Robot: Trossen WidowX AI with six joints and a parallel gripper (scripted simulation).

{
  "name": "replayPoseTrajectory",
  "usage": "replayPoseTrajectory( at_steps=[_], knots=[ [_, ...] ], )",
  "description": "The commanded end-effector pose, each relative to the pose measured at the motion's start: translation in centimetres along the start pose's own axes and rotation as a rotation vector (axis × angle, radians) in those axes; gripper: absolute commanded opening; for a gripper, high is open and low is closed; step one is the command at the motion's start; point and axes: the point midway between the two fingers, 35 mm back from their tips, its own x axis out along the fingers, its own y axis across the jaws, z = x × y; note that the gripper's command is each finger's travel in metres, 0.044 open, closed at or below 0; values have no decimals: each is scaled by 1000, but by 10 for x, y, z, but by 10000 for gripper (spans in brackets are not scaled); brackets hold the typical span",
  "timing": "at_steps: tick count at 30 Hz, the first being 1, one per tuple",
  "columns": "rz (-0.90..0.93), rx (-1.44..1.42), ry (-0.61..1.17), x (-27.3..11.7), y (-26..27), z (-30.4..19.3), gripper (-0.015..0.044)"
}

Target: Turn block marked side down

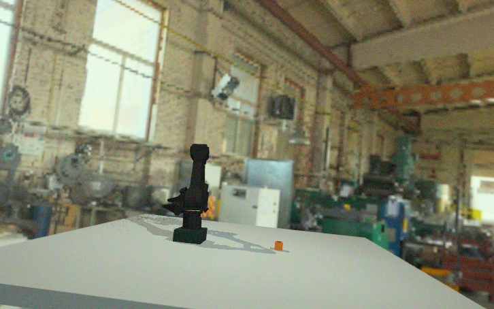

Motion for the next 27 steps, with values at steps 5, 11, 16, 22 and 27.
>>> replayPoseTrajectory(
  at_steps=[5, 11, 16, 22, 27],
  knots=[
    [-188, 186, 113, -42, -27, -22, 440],
    [-512, 417, 264, -131, -68, -48, 440],
    [-751, 582, 350, -204, -80, -61, 440],
    [-1033, 822, 432, -297, -69, -71, 440],
    [-1297, 1060, 485, -381, -34, -71, 440]
  ],
)
